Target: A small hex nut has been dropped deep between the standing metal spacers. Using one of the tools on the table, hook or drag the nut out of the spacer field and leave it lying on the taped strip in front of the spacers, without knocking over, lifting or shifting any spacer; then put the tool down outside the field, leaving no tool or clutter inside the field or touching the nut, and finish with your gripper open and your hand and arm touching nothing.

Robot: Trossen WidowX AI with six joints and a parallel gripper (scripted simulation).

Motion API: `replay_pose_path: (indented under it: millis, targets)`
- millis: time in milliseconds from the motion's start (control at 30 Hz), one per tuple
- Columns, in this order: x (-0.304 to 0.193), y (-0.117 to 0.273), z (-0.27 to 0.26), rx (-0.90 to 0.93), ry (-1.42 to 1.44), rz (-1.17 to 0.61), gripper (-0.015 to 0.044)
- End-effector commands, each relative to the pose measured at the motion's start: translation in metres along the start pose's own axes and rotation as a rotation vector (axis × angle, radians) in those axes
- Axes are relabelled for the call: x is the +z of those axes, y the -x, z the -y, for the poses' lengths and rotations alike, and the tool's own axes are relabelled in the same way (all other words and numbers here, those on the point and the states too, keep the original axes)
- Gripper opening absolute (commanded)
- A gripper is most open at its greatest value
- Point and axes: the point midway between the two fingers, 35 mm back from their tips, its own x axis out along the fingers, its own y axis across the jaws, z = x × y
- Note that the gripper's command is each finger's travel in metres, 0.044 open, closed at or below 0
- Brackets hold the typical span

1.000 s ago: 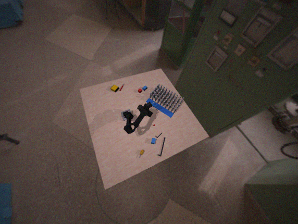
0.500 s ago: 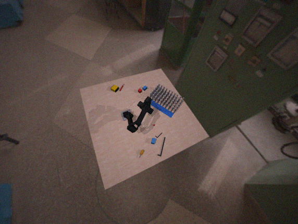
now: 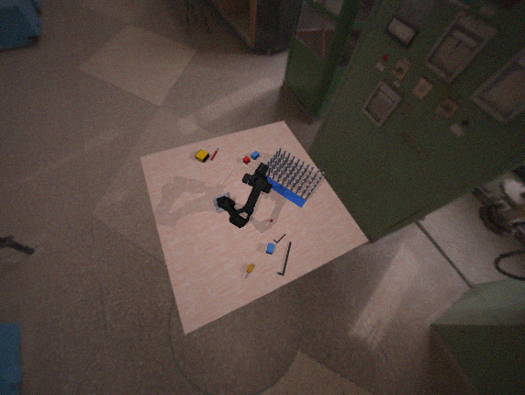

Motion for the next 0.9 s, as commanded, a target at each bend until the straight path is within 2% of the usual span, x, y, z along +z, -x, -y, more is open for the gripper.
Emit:
replay_pose_path:
  millis: [0, 867]
  targets:
    - [0.018, 0.002, -0.009, 0.031, 0.064, 0.011, 0.0]
    - [0.115, -0.014, -0.093, 0.191, 0.451, 0.022, 0.0]
